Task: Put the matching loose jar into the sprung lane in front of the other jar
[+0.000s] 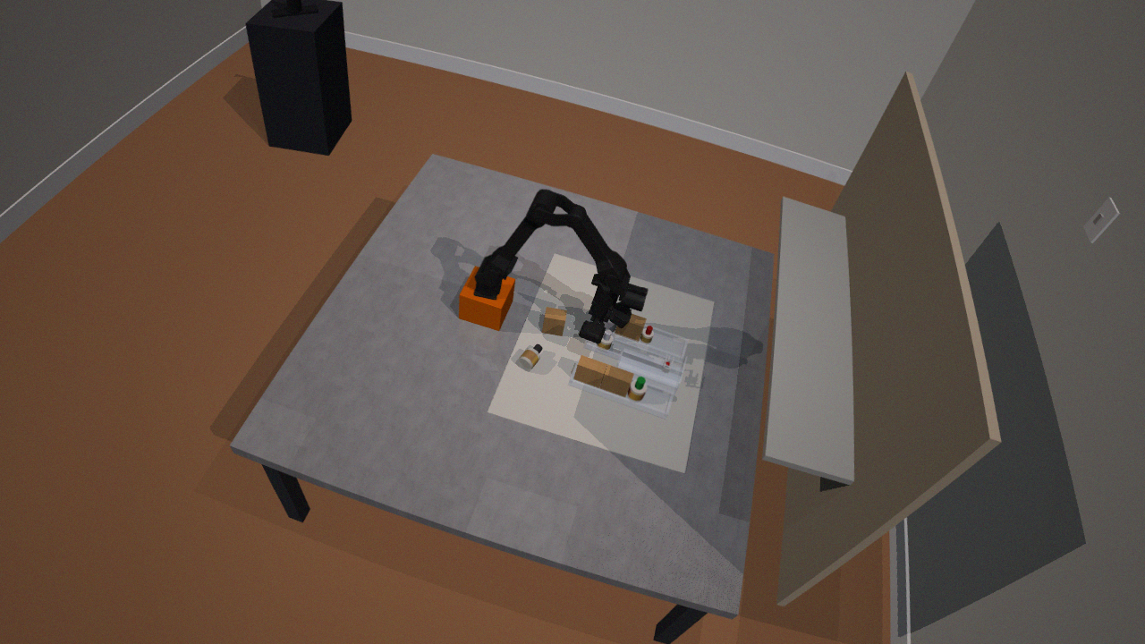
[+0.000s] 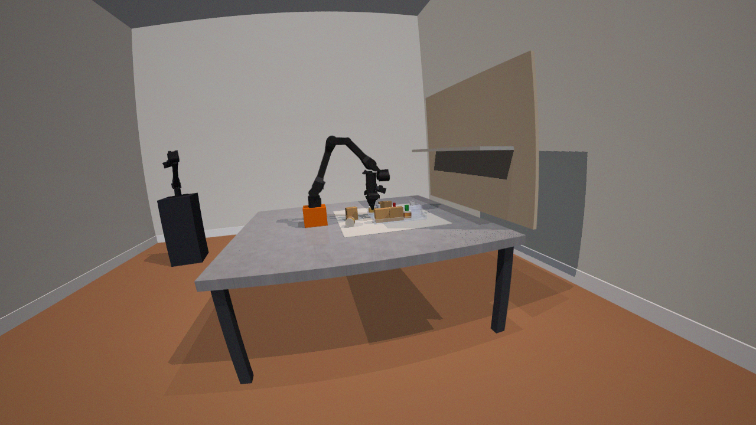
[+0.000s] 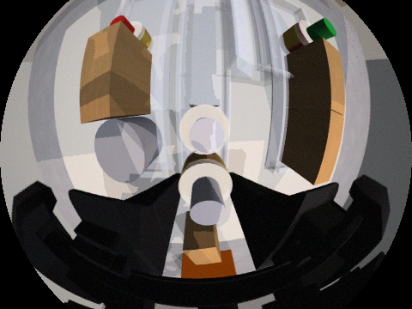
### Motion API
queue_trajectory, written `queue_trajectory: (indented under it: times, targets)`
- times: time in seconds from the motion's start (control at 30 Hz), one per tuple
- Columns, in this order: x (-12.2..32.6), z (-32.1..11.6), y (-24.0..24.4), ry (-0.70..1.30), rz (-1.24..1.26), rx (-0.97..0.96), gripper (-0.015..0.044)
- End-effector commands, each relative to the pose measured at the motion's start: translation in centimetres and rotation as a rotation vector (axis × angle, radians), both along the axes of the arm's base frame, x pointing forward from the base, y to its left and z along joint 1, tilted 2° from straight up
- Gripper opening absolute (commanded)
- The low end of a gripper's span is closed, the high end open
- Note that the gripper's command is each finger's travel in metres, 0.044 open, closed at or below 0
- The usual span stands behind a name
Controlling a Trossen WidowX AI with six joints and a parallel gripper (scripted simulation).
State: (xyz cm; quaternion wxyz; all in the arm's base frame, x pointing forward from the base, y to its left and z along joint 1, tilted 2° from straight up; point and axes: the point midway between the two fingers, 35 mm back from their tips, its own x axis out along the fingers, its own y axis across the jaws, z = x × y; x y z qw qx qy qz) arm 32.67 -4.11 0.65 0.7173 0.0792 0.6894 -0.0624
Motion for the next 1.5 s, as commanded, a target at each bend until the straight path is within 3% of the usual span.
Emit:
queue_trajectory:
  times: [0.0,1.47]
  targets:
    - [0.98,0.53,-0.21,-0.029,0.003,-0.007,0.0]
    - [1.7,0.51,-0.37,-0.029,0.003,-0.007,0.0]
